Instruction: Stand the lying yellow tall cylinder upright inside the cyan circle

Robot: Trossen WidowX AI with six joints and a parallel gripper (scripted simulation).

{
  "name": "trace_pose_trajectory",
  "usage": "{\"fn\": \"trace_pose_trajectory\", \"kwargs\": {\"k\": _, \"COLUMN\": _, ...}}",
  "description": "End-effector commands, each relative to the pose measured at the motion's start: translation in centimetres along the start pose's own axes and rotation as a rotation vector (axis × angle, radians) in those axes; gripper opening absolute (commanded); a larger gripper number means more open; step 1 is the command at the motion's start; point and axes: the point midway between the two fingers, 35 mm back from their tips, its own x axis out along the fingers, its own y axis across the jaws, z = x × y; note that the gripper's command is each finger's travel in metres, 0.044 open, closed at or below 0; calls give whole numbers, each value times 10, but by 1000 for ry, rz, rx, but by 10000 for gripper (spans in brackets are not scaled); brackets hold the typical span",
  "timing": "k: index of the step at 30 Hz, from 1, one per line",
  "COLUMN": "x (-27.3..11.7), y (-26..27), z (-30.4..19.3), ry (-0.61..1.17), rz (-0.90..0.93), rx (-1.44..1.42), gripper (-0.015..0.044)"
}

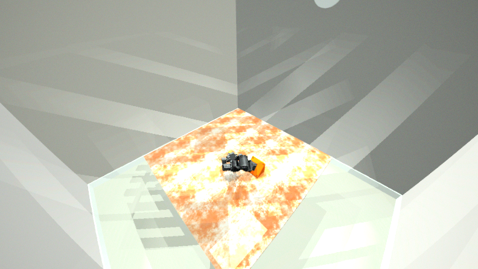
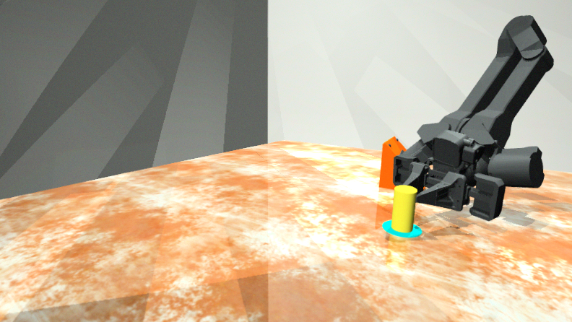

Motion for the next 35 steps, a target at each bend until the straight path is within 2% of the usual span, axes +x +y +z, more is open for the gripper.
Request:
{"fn": "trace_pose_trajectory", "kwargs": {"k": 1, "x": 0, "y": 0, "z": 0, "ry": -4, "rz": 0, "rx": 4, "gripper": 184}}
{"fn": "trace_pose_trajectory", "kwargs": {"k": 9, "x": 0, "y": 0, "z": 0, "ry": -4, "rz": 0, "rx": 4, "gripper": 394}}
{"fn": "trace_pose_trajectory", "kwargs": {"k": 16, "x": 1, "y": 0, "z": 4, "ry": 3, "rz": -4, "rx": 8, "gripper": 400}}
{"fn": "trace_pose_trajectory", "kwargs": {"k": 35, "x": 3, "y": -1, "z": 55, "ry": 31, "rz": 26, "rx": 35, "gripper": 400}}
